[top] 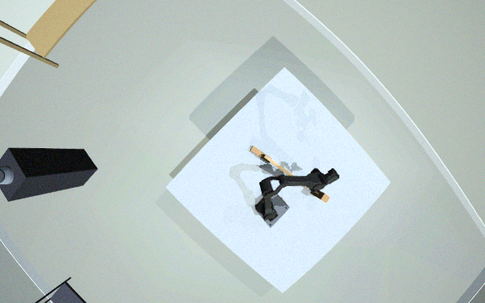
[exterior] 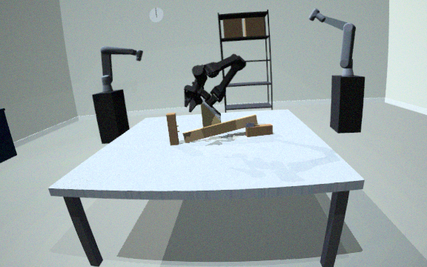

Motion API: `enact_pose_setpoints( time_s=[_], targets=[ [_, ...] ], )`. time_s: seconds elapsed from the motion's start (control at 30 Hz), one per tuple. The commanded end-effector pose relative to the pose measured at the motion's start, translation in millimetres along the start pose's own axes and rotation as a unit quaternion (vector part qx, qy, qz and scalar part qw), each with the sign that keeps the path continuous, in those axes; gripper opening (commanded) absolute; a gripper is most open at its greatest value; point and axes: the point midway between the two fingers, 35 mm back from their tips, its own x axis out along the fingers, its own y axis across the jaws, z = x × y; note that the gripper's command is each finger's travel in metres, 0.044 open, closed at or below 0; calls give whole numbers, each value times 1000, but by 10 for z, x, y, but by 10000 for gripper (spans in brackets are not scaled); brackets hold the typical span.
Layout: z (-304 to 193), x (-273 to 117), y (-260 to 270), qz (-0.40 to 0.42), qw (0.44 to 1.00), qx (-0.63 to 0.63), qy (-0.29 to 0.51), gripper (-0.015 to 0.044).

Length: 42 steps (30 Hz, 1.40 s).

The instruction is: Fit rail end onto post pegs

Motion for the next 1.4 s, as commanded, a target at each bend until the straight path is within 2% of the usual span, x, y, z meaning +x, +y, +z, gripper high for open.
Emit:
enact_pose_setpoints(
  time_s=[0.0,0.17,0.27,0.6,1.37],
  targets=[
    [82,254,542,102,990,-67,-65,440],
    [257,406,1211,201,953,-136,-182,440],
    [312,415,1372,220,939,-149,-217,440],
    [365,430,1355,220,939,-148,-217,440],
    [491,730,1511,221,940,-147,-216,440]
  ],
)
